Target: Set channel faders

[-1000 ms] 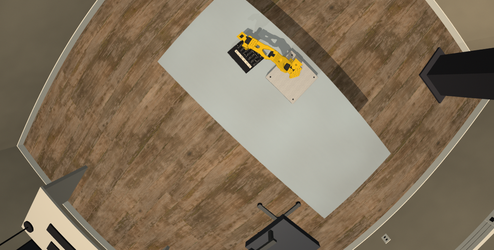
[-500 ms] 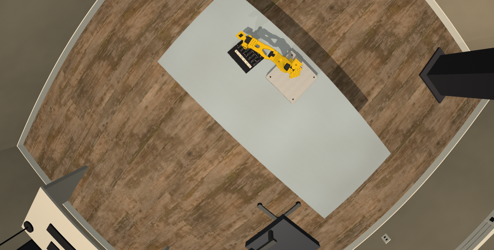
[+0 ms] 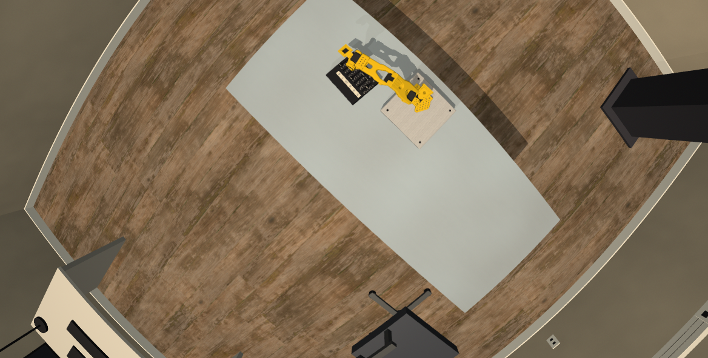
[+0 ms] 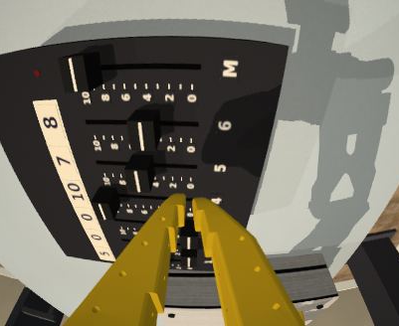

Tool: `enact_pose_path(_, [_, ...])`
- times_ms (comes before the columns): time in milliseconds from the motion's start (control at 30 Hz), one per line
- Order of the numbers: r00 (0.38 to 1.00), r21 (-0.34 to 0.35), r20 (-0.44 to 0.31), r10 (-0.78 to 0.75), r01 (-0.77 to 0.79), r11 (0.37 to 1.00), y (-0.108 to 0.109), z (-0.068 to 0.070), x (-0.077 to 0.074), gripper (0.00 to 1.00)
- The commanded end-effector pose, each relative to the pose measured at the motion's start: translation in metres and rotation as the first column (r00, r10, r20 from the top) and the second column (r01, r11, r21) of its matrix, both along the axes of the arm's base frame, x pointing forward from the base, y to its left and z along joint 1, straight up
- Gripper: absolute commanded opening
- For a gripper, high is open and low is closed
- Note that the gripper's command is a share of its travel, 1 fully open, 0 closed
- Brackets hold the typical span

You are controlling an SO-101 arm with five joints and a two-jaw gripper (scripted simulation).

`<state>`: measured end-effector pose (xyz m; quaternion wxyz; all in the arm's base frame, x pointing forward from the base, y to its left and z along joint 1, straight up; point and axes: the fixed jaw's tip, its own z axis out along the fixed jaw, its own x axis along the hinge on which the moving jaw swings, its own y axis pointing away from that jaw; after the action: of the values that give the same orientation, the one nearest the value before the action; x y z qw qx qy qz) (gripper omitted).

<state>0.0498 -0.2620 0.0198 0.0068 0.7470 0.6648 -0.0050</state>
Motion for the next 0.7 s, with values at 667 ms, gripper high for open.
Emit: enact_pose_path(667, [1.0, 0.019, -0.002, -0.003, 0.003, 1.0, 0.0036, -0.01, -0.0022, 0.0])
